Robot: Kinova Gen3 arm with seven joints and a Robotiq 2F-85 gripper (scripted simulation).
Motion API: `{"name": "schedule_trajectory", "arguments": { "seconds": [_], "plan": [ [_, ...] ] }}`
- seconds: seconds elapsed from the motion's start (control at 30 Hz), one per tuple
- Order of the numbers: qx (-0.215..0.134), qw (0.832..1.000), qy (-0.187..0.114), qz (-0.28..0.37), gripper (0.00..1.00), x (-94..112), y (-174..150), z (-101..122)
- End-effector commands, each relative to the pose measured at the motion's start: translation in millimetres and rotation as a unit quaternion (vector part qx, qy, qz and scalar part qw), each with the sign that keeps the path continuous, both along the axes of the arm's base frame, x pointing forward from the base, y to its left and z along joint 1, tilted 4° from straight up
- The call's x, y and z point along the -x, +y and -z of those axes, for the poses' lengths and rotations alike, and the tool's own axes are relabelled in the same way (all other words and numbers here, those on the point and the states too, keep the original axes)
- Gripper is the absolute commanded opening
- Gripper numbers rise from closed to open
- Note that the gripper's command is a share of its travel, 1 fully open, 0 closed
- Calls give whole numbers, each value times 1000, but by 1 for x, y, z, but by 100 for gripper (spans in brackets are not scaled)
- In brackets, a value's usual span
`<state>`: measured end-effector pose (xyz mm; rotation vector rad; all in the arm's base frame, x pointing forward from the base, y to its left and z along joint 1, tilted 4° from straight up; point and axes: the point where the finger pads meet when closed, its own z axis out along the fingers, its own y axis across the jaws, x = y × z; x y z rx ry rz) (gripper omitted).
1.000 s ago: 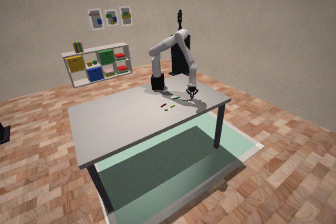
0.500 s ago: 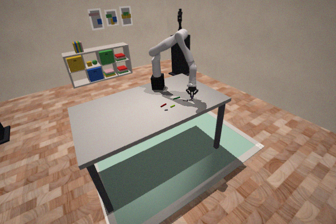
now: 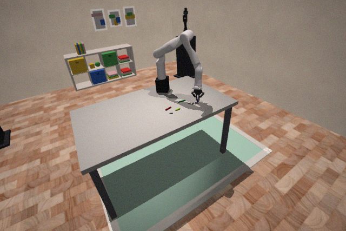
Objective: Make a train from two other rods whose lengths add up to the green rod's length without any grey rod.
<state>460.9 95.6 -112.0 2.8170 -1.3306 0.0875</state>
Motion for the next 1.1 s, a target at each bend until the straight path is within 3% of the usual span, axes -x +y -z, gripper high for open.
{"name": "schedule_trajectory", "arguments": {
  "seconds": [0.0,1.07],
  "plan": [
    [0,1000,-1,0,5,-1,0,-1],
    [0,1000,-1,0,5,-1,0,4]
  ]
}}
